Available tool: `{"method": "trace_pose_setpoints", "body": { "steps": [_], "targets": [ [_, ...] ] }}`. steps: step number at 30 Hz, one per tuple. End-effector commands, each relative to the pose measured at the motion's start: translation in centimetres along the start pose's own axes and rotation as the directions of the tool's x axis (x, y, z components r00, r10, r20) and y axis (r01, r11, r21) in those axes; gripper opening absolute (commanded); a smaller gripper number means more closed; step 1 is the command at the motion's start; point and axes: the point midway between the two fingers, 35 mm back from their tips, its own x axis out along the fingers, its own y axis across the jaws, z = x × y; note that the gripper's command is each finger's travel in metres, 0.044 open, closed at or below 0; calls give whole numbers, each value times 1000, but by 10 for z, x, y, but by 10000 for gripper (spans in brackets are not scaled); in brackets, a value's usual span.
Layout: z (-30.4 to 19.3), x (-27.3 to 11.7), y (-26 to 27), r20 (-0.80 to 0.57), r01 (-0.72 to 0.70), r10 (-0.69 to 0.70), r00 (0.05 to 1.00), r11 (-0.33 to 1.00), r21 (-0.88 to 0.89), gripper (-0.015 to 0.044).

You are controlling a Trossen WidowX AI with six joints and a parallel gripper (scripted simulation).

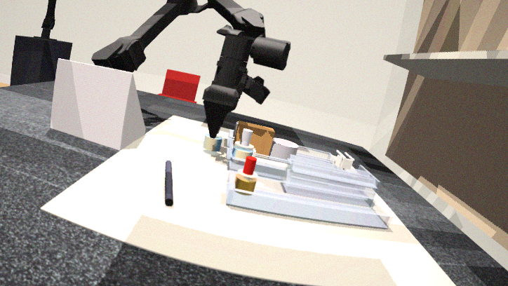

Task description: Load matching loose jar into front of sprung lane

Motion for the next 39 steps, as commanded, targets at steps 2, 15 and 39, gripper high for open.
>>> {"method": "trace_pose_setpoints", "body": {
  "steps": [2, 15, 39],
  "targets": [
    [-1, 10, 1, -2, -7, 7, 1000, 1000, 6, 440],
    [-1, 17, 1, -2, -8, 8, 1000, 1000, 6, 256],
    [-4, -26, -7, 2, -20, 20, 1000, 1000, 24, 0]
  ]
}}
